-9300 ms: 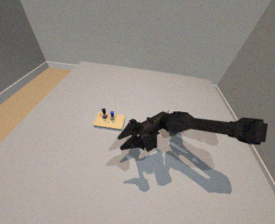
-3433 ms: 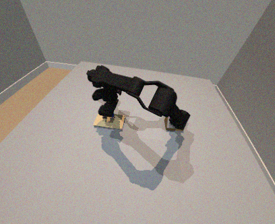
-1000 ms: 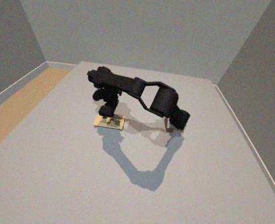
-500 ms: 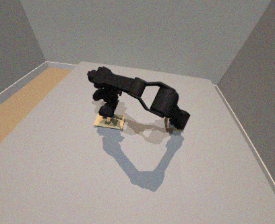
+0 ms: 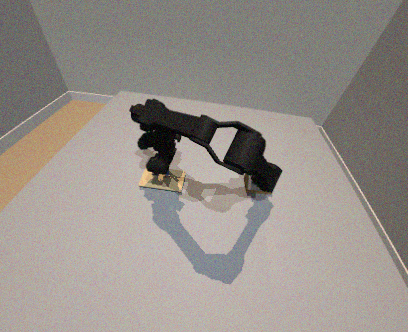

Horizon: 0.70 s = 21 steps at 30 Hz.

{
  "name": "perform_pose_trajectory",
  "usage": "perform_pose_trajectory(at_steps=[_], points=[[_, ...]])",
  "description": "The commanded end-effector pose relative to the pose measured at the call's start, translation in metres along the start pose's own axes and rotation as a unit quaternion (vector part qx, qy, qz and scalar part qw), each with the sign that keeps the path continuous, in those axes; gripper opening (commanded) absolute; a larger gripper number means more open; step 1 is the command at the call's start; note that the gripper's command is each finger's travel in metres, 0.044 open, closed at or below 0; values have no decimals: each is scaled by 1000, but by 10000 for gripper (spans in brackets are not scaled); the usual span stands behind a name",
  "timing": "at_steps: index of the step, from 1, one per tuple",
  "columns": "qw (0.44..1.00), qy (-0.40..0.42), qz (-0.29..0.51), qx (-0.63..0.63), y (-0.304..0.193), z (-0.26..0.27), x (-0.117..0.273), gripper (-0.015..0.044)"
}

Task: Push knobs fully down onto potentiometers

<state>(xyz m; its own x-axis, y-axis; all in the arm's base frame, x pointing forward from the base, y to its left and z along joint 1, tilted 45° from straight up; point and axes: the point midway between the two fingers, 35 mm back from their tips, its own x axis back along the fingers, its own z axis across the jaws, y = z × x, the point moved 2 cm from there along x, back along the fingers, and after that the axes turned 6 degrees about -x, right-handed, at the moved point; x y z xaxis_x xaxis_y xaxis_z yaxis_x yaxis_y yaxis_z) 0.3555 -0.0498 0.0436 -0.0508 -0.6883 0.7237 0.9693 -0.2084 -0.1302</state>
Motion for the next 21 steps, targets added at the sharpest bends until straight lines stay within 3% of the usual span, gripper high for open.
perform_pose_trajectory(at_steps=[1,21], points=[[1000,3,11,6,2,3,-15,0],[1000,3,11,6,2,3,-18,0]])
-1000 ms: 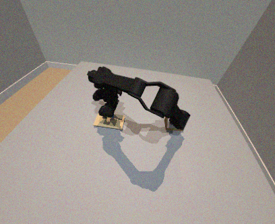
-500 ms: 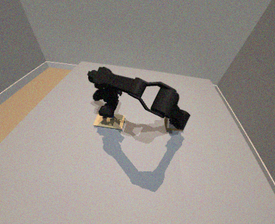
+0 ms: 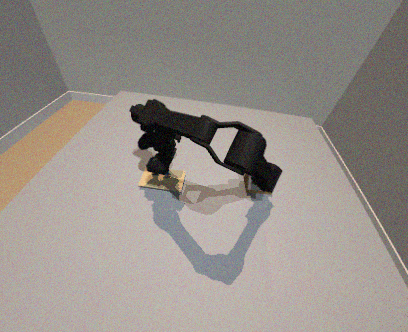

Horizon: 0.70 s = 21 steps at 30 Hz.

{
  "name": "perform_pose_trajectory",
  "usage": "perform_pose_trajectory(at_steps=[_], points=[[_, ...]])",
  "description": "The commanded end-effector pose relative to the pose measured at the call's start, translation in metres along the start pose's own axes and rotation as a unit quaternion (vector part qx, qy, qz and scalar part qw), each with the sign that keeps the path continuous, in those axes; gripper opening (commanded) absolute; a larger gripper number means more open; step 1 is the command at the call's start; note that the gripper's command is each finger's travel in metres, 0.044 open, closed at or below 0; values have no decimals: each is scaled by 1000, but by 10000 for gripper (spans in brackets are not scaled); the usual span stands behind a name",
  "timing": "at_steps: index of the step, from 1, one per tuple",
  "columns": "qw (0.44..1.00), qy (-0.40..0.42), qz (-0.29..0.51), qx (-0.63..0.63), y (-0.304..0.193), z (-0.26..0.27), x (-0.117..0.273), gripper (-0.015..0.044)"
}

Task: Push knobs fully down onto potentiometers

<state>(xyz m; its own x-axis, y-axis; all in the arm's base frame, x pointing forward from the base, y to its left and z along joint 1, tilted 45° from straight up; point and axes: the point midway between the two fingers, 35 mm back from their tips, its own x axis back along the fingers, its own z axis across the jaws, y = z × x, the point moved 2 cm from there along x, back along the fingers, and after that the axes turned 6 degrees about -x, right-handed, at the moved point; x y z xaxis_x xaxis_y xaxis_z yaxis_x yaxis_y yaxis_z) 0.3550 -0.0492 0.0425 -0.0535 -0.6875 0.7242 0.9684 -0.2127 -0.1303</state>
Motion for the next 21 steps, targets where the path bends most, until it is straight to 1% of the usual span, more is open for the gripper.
perform_pose_trajectory(at_steps=[1,21], points=[[1000,3,12,8,2,4,-17,0],[1000,3,12,8,2,4,-22,0]])
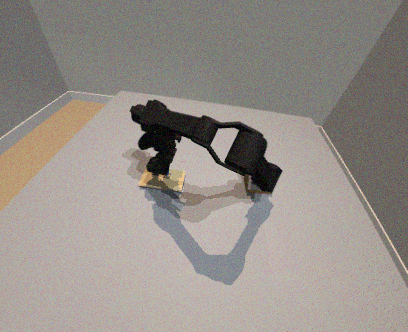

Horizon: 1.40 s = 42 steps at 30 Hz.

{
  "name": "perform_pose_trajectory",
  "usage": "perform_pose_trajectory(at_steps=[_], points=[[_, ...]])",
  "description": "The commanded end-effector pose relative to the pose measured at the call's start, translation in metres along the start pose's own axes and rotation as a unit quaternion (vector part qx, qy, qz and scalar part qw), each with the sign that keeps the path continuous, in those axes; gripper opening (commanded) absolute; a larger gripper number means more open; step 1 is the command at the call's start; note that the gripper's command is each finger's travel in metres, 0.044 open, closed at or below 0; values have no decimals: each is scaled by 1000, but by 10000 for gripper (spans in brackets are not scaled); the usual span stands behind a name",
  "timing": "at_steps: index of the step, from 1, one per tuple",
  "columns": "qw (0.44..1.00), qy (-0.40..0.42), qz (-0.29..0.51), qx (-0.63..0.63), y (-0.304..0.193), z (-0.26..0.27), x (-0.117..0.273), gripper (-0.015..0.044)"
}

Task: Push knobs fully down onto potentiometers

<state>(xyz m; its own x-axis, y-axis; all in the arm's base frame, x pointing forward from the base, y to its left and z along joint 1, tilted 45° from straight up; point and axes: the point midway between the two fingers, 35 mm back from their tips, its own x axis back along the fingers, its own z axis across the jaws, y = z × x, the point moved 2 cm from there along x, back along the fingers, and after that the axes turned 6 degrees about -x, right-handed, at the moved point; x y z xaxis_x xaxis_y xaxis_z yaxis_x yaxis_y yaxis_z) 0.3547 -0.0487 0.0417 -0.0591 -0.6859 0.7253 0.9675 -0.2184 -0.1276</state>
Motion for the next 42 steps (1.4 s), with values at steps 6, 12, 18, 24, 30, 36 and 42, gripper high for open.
perform_pose_trajectory(at_steps=[6,12,18,24,30,36,42], points=[[1000,3,15,9,2,4,-21,0],[1000,3,15,9,2,4,-22,0],[1000,3,15,9,2,4,-23,0],[1000,3,15,9,2,4,-23,0],[1000,3,15,9,2,4,-24,0],[1000,3,15,9,2,4,-24,0],[1000,3,15,9,2,4,-25,0]])
